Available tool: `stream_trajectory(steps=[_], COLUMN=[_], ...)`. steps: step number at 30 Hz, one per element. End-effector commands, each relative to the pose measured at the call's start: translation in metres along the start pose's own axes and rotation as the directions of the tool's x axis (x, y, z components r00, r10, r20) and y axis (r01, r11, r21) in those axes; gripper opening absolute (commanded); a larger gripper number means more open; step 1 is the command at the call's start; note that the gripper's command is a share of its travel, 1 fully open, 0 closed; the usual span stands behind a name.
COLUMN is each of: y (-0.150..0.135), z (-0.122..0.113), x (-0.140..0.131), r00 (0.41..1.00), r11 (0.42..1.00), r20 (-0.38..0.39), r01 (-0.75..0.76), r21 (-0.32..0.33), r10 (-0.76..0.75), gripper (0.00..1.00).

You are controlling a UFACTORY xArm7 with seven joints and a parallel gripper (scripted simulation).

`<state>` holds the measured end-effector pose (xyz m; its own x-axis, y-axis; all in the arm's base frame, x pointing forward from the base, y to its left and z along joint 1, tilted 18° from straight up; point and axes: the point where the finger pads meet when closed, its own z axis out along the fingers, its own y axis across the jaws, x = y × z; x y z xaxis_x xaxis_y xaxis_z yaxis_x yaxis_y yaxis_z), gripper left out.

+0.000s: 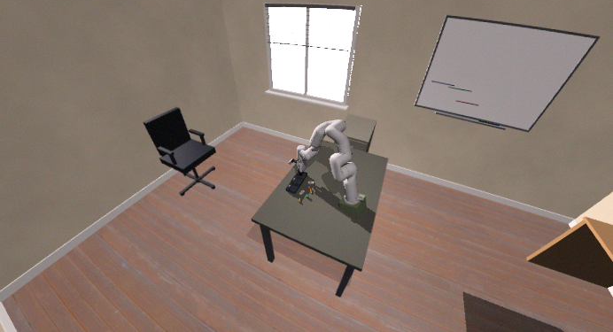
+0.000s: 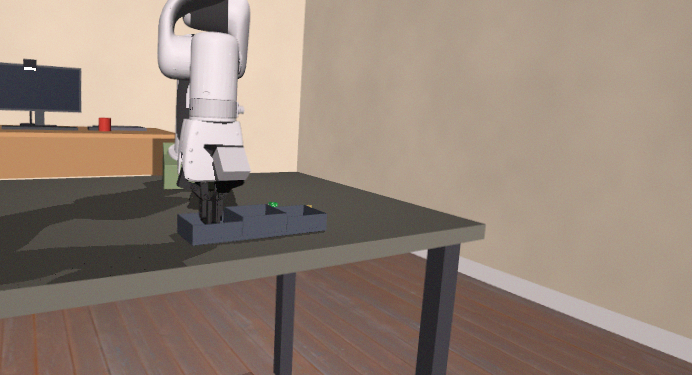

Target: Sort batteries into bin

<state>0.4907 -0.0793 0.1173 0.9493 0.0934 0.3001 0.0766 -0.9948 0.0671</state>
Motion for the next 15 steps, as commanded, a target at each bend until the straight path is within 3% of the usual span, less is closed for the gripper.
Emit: stream_trajectory(steps=[1,15], y=[0.000,0.000], z=[-0.008,-0.032], x=[0.002,0.002], r00=[1.000,1.000], r11=[1.000,1.000], r20=[-0.004,-0.004], r01=[0.000,0.000], r21=[-0.001,-0.001], r10=[0.000,0.000], gripper=[0.07,0.07])
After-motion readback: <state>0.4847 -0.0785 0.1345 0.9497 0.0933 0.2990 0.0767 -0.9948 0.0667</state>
